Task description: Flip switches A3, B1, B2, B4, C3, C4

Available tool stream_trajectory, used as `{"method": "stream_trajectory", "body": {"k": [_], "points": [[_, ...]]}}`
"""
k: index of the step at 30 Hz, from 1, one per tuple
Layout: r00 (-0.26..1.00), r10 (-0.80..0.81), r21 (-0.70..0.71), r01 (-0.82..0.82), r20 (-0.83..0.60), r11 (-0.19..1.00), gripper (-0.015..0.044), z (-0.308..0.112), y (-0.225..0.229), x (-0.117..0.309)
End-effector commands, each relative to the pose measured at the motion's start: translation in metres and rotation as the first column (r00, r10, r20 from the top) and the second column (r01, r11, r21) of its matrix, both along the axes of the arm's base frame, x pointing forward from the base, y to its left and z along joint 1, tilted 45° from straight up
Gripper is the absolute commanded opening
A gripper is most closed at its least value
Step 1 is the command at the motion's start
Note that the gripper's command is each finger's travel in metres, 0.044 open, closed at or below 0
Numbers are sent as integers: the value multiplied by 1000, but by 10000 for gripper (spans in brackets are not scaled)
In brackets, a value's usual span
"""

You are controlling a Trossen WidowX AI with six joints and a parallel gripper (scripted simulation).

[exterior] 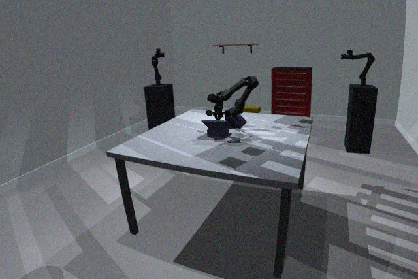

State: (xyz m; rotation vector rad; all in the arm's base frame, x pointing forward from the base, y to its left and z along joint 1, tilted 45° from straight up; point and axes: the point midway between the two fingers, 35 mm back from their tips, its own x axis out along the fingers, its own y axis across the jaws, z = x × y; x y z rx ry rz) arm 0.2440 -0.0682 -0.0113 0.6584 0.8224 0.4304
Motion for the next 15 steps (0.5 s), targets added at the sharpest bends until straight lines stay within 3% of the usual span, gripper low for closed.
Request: {"method": "stream_trajectory", "body": {"k": [1, 7, 15], "points": [[1000, -2, 5, 2, 0, 1000, 0, 0, 1, 0], [1000, 0, -4, 0, -5, 1000, 0, 2, -5, -3], [1000, 16, 0, -16, -22, 1000, 0, 35, -39, -38]]}}
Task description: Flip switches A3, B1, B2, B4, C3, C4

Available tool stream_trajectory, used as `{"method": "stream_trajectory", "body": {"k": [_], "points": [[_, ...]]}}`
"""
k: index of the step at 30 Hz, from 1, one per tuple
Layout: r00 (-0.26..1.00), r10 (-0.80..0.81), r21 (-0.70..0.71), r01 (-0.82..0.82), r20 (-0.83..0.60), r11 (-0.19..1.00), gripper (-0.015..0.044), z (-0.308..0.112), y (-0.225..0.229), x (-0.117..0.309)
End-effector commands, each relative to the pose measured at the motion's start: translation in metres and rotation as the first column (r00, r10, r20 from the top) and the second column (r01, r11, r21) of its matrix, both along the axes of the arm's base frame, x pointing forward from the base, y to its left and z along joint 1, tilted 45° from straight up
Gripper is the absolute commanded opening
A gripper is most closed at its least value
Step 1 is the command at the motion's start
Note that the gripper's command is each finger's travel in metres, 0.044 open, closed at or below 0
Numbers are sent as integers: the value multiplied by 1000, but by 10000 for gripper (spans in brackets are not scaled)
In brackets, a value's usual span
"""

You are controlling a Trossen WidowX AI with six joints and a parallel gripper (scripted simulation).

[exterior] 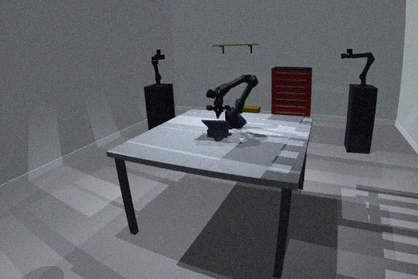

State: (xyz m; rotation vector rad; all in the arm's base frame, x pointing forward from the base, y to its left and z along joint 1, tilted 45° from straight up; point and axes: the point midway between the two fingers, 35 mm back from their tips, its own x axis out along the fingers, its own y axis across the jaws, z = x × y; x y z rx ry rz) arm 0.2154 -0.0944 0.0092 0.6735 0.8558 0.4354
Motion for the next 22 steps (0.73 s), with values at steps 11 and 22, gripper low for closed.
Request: {"method": "stream_trajectory", "body": {"k": [11, 22], "points": [[1000, 5, -9, -5, 11, 1000, 0, 55, -3, 7], [1000, 5, -9, -5, 11, 1000, 0, 55, -3, 7]]}}
